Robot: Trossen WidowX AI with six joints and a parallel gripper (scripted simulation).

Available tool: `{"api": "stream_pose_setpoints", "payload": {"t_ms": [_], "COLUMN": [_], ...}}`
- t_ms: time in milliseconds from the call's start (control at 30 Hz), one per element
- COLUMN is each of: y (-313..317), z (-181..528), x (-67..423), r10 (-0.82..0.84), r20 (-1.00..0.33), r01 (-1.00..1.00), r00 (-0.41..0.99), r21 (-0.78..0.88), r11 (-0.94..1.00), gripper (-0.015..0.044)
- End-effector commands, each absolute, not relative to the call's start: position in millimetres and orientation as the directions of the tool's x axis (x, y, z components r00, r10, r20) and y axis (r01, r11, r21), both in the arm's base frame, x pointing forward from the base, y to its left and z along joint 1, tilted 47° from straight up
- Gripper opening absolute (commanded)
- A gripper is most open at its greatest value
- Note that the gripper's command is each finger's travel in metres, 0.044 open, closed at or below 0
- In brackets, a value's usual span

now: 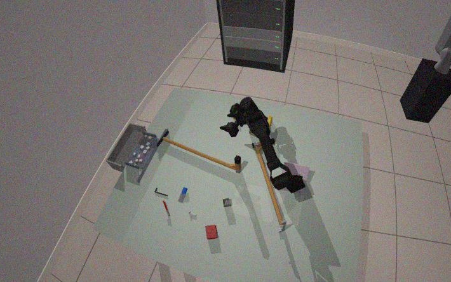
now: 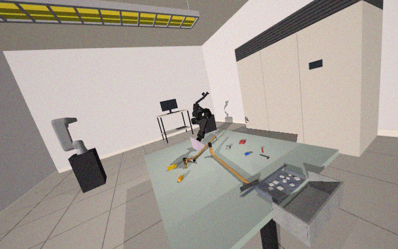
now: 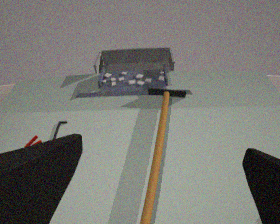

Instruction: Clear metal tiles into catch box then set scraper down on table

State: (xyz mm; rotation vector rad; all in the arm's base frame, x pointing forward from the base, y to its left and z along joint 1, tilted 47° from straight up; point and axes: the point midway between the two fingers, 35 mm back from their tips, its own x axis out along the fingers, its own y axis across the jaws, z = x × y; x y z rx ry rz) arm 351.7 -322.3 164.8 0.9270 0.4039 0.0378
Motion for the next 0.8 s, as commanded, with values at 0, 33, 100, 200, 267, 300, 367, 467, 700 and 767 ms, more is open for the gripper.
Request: {"api": "stream_pose_setpoints", "payload": {"t_ms": [0,33,100,200,267,300,367,467,700,767], "y": [-322.7,-323.0,-323.2,-323.3,-323.1,-322.9,-322.4,-321.2,-316.8,-315.1], "z": [172.1,174.0,177.5,182.7,186.0,187.6,190.7,195.2,204.5,206.9], "x": [337.7,334.3,327.7,317.7,311.0,307.7,301.1,291.3,268.8,262.5], "r10": [0.187,0.182,0.173,0.158,0.149,0.144,0.135,0.121,0.091,0.083], "r20": [-0.296,-0.290,-0.279,-0.262,-0.251,-0.246,-0.235,-0.219,-0.183,-0.173], "r01": [0.128,0.126,0.121,0.113,0.109,0.107,0.102,0.096,0.082,0.079], "r00": [0.937,0.939,0.945,0.952,0.956,0.959,0.963,0.968,0.979,0.981], "r21": [0.787,0.786,0.785,0.782,0.780,0.779,0.776,0.772,0.761,0.757], "r11": [0.604,0.605,0.608,0.613,0.616,0.618,0.622,0.628,0.644,0.649], "gripper": [0.0440,0.0440,0.0440,0.0440,0.0440,0.0440,0.0440,0.0440,0.0440,0.0440]}}
